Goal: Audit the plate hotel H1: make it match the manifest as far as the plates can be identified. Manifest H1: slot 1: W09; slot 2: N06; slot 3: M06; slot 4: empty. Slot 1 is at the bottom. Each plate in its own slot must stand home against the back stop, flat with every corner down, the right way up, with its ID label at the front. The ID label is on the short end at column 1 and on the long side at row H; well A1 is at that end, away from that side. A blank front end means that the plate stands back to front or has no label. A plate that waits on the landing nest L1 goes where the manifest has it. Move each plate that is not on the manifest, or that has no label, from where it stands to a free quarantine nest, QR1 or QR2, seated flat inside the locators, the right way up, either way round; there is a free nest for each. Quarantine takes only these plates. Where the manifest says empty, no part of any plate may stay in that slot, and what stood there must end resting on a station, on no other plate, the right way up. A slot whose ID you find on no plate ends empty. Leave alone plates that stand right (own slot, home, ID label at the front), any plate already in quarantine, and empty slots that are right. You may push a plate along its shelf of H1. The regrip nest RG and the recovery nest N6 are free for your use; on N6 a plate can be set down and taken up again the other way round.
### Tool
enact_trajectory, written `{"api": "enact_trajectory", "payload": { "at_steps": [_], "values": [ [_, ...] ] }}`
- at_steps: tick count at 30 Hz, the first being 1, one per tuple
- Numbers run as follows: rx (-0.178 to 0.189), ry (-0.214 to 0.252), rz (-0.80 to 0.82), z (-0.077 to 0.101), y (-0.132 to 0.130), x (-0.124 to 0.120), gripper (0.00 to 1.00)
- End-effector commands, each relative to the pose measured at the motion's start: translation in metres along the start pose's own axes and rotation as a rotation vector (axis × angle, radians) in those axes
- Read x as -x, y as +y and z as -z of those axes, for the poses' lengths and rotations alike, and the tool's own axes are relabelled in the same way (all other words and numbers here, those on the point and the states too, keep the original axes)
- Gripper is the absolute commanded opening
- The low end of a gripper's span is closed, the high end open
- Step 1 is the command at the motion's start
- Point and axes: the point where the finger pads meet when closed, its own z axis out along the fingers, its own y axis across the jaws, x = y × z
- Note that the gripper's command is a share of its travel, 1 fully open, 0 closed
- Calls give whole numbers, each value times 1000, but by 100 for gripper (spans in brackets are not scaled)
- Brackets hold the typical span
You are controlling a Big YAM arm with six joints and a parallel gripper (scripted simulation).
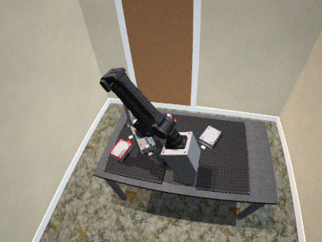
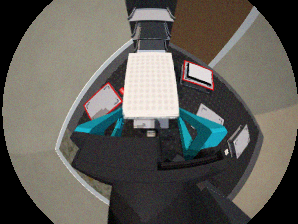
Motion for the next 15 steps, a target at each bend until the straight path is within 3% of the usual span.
{"api": "enact_trajectory", "payload": {
  "at_steps": [1, 15],
  "values": [
    [-17, 7, 9, 12, -10, 1, 86],
    [-17, 4, 7, 19, -10, 9, 86]
  ]
}}
